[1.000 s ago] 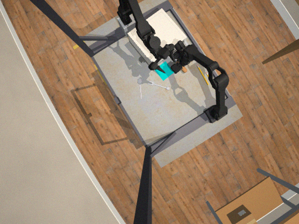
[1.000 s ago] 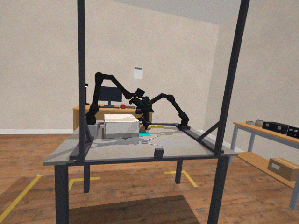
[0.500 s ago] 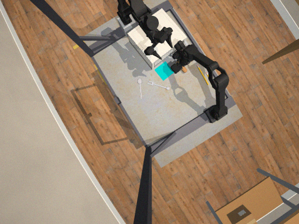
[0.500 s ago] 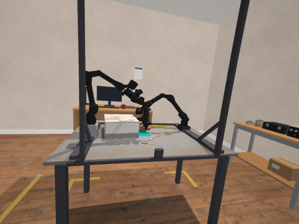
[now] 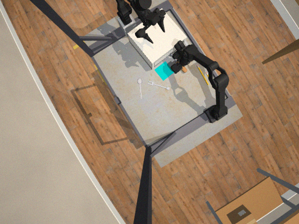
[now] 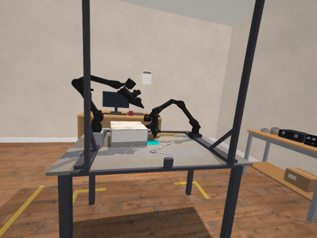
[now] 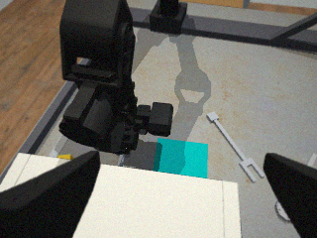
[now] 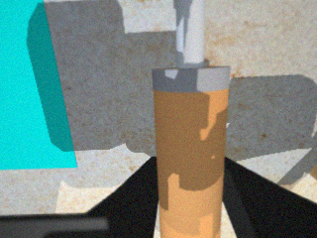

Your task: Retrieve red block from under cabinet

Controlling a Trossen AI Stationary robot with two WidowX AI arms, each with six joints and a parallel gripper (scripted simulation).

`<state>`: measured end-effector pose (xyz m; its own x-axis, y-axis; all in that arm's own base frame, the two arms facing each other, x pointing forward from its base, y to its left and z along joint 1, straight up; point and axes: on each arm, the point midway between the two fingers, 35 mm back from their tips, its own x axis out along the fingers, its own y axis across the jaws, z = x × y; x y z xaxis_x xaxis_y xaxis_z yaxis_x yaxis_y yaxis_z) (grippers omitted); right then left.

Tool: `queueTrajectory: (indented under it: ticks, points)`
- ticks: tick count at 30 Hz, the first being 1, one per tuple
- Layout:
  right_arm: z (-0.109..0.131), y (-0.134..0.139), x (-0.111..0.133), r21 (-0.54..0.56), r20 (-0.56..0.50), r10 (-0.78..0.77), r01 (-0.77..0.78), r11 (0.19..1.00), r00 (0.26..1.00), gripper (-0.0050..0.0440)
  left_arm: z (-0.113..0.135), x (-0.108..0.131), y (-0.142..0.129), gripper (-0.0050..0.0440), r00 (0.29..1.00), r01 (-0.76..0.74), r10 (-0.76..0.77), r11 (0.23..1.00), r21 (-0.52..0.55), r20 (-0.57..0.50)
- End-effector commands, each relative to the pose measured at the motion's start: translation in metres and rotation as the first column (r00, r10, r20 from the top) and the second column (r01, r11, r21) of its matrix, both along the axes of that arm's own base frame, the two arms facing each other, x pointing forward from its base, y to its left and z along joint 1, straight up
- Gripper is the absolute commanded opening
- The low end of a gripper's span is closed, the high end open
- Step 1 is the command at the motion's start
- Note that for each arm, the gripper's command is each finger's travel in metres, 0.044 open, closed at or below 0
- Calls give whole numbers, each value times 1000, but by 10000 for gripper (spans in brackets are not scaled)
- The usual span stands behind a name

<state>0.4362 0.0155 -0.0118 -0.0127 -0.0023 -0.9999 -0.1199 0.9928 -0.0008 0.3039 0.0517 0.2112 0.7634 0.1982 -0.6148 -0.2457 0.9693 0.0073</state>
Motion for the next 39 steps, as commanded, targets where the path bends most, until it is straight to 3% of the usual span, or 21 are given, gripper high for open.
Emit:
queueTrajectory:
  ticks: [1,10,31,39]
  points:
    - [10,2,8,2,39,1,-1,1000,999,116,9,-37,-2,440,1000,11,-11,1000,-6,-13]
    - [10,2,8,2,39,1,-1,1000,999,116,8,-68,-6,440,999,21,-21,1000,-18,-39]
    - [10,5,8,2,41,0,0,1000,999,116,10,-66,-5,440,999,18,-19,1000,-18,-38]
    - [10,22,6,6,40,0,0,1000,999,116,10,-66,-5,440,999,18,-19,1000,-18,-38]
